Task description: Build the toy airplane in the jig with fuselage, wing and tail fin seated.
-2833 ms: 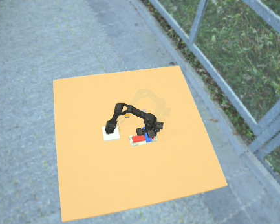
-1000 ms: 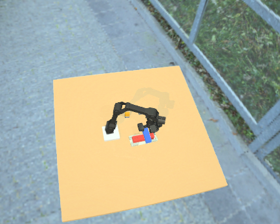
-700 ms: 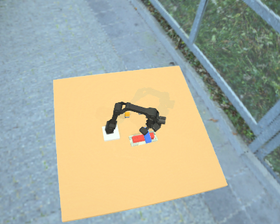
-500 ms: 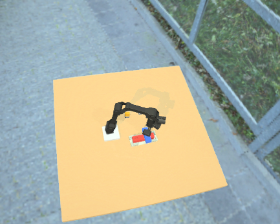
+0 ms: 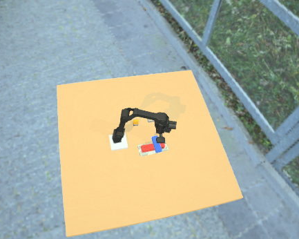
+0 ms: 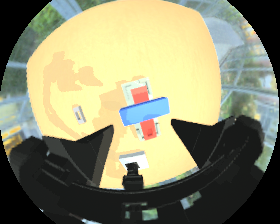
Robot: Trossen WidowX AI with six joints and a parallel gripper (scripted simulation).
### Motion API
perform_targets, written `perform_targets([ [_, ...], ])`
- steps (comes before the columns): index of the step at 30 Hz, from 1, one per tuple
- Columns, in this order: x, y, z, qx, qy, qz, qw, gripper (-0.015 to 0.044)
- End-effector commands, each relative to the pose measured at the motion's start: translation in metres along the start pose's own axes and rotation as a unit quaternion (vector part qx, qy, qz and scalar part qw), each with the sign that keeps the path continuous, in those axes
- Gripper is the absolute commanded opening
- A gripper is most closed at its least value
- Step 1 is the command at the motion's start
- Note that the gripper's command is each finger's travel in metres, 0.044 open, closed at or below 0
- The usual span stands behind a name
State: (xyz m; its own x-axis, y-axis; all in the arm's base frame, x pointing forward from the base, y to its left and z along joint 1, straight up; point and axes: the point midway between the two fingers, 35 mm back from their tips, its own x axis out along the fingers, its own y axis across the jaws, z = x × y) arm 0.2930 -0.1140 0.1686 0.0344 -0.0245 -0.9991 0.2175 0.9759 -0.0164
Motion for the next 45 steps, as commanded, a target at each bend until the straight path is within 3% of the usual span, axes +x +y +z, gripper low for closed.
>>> perform_targets([
  [1,-0.003,0.048,-0.009,-0.013,-0.011,0.000,1.000,0.0440],
  [9,-0.004,0.149,-0.070,-0.014,-0.006,0.012,1.000,0.0440],
  [16,0.000,0.200,-0.146,-0.014,0.012,0.016,1.000,0.0440],
  [21,0.003,0.203,-0.154,-0.014,0.013,0.016,1.000,0.0440],
  [27,0.056,0.204,-0.155,-0.014,0.013,0.016,1.000,0.0440],
  [45,0.085,0.206,-0.156,-0.014,0.013,0.016,1.000,0.0440],
])
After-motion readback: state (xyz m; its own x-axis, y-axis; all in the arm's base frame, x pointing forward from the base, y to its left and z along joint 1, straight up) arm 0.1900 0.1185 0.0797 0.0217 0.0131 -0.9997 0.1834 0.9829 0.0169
